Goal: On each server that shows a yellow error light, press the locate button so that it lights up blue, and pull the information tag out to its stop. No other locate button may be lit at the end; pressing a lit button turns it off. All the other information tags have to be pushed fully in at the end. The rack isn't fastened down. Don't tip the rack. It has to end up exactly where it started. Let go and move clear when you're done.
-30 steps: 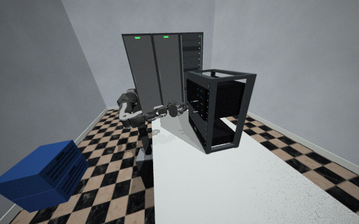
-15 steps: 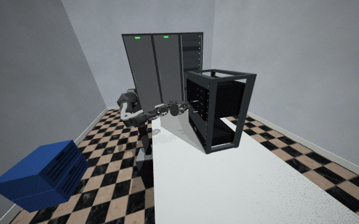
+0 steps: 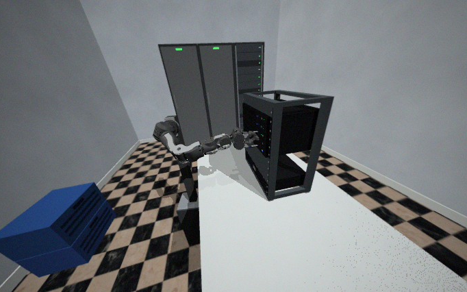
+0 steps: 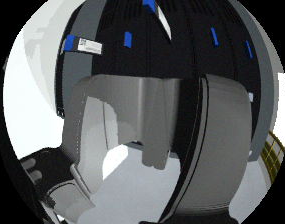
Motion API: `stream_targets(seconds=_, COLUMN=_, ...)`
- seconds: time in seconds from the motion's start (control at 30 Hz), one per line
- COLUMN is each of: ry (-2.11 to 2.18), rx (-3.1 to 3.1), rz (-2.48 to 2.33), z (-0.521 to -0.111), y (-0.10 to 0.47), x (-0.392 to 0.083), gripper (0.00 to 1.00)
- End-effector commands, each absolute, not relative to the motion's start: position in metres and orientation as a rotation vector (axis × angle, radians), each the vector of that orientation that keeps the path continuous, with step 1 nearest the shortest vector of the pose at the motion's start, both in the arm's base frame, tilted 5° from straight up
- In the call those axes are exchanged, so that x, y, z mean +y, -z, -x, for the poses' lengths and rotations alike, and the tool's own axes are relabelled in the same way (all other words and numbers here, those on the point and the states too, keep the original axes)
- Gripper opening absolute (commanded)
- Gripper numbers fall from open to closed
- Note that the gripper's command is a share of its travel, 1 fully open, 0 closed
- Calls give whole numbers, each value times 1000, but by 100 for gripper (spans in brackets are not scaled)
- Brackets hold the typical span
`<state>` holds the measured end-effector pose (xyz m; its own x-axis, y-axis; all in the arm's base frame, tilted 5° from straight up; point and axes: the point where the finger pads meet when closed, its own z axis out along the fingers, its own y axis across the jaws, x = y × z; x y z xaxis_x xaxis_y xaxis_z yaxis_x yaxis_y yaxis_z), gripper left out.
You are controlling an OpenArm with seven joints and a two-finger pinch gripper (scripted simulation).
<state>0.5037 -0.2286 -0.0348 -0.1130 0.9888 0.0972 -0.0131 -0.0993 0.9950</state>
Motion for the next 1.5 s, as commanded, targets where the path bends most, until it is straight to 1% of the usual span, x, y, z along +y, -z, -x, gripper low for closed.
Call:
stream_targets(seconds=0.0, ry=-1375, rx=1253, rz=-1195, z=-508, y=35, x=-225, gripper=0)
stream_targets(seconds=0.13, ry=-1375, rx=1254, rz=-1195, z=-521, y=35, x=-223, gripper=0)
stream_targets(seconds=0.33, ry=-1375, rx=1254, rz=-1195, z=-527, y=35, x=-223, gripper=0)
stream_targets(seconds=1.47, ry=-1377, rx=1254, rz=-1191, z=-527, y=31, x=-220, gripper=0)
